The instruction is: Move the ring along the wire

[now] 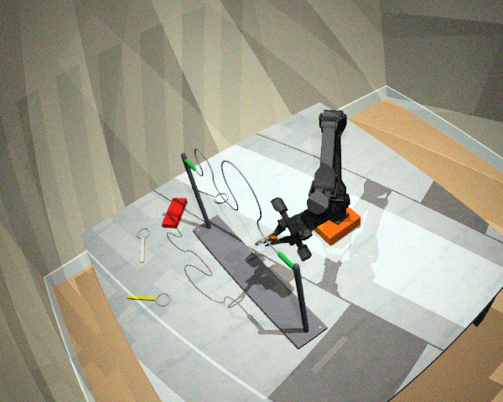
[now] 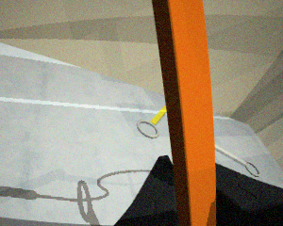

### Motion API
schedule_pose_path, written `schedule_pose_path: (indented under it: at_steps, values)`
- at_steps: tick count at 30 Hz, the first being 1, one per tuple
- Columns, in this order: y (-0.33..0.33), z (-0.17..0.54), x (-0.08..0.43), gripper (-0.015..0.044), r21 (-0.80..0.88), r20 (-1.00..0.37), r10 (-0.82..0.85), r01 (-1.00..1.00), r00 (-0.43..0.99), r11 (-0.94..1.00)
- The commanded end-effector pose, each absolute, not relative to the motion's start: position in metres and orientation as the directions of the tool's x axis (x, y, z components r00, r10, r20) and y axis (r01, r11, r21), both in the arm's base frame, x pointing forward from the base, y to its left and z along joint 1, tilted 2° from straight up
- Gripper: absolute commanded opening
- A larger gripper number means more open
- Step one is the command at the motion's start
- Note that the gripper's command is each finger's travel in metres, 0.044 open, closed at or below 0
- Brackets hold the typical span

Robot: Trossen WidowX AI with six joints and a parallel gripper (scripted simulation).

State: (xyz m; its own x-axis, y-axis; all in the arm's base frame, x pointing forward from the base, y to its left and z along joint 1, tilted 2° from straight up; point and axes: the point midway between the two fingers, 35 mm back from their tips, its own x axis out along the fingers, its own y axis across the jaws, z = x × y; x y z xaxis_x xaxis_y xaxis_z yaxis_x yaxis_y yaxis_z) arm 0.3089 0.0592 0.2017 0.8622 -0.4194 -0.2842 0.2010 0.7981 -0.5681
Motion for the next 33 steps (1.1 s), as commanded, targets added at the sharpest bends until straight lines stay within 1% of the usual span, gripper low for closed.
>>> schedule_pose_path:
  at_steps: [1, 16, 24, 33]
  values:
    - [0.075, 0.194, 0.311, -0.0150, -0.477, -0.319, -0.386, 0.205, 0.866, 0.855]
    - [0.122, 0.180, 0.315, -0.0150, -0.202, -0.391, -0.283, 0.218, 0.876, 0.955]
    - [0.140, 0.179, 0.317, -0.0150, -0.114, -0.406, -0.248, 0.220, 0.880, 0.969]
    - [0.154, 0.179, 0.319, -0.0150, -0.075, -0.411, -0.231, 0.220, 0.882, 0.973]
